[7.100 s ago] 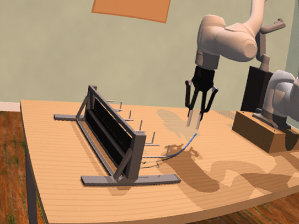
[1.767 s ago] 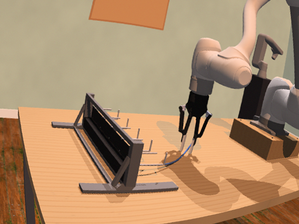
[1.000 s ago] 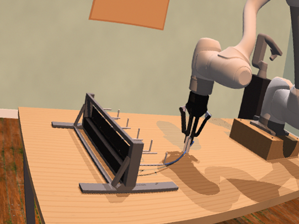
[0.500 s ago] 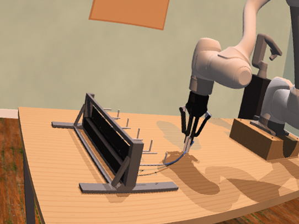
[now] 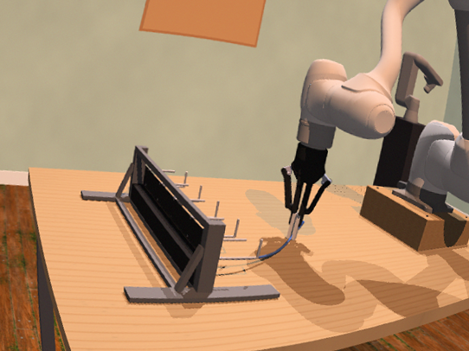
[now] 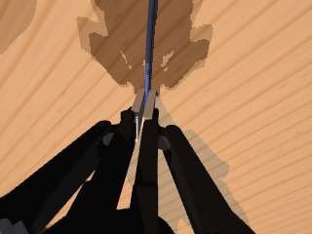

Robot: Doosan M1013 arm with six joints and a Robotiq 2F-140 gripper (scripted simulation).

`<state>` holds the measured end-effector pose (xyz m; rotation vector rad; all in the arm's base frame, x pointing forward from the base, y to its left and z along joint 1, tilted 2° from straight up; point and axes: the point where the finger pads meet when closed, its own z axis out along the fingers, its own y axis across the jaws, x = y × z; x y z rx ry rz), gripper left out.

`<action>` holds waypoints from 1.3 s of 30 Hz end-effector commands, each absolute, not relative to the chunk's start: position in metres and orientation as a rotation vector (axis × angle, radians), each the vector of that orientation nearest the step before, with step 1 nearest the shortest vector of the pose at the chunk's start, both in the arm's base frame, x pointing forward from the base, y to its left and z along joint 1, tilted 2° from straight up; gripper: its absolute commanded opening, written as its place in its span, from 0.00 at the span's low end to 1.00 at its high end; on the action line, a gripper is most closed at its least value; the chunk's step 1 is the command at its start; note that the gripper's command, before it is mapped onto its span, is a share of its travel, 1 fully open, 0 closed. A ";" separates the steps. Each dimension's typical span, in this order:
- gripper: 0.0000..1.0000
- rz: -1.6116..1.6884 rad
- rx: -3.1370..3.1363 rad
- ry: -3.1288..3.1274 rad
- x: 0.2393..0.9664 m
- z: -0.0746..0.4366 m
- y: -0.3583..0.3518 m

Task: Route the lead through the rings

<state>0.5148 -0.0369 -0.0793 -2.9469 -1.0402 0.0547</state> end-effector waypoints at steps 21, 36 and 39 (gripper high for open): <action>0.00 0.054 -2.947 -1.040 0.515 -0.079 -0.037; 0.00 0.054 -2.947 -1.040 0.515 -0.077 -0.037; 0.00 0.054 -2.947 -1.040 0.515 -0.075 -0.037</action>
